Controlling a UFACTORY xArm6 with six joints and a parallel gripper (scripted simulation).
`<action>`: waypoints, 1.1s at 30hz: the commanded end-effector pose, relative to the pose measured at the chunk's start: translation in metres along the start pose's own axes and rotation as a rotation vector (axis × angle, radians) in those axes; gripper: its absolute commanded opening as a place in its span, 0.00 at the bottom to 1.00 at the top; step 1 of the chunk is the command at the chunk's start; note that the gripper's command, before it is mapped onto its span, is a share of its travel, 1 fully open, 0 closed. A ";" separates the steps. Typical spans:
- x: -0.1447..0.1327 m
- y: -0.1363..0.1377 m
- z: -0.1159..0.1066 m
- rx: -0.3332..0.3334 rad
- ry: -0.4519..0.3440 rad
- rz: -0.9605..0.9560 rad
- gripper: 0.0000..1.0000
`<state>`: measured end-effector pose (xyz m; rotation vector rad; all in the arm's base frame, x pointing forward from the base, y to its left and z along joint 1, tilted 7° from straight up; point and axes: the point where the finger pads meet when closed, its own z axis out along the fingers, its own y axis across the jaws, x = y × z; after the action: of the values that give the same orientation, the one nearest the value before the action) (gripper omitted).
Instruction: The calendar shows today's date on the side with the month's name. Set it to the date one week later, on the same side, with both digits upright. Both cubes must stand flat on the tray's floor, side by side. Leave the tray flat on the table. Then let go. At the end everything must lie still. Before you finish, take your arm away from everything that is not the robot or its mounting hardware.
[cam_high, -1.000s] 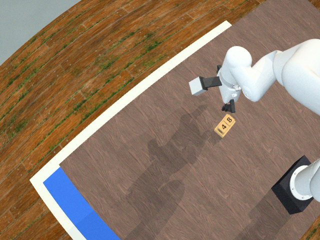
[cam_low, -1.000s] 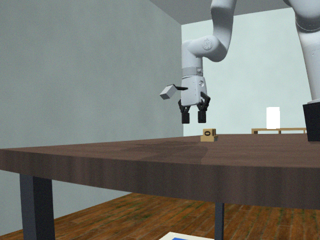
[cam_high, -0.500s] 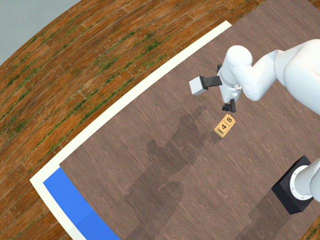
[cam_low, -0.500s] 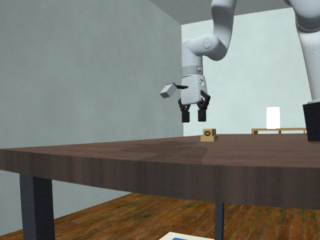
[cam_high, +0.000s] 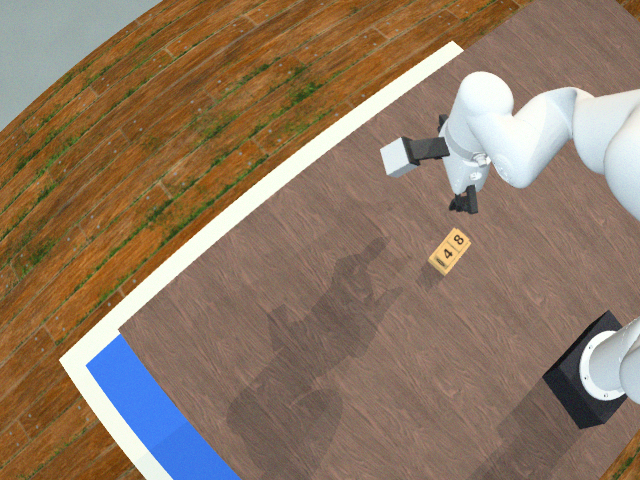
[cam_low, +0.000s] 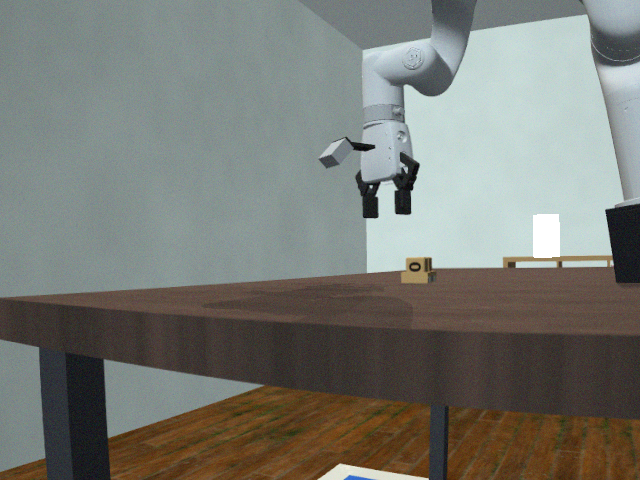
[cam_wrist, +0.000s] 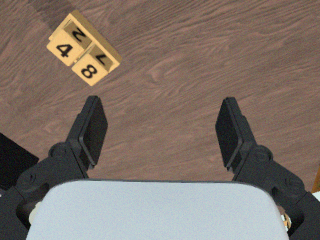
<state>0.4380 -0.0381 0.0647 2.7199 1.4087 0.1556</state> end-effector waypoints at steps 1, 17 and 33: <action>0.000 0.001 -0.007 -0.001 0.001 0.000 1.00; 0.000 0.001 -0.008 -0.001 0.001 -0.002 1.00; 0.000 -0.005 -0.007 -0.001 0.001 -0.240 1.00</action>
<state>0.4338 -0.0363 0.0703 2.6022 1.5994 0.1396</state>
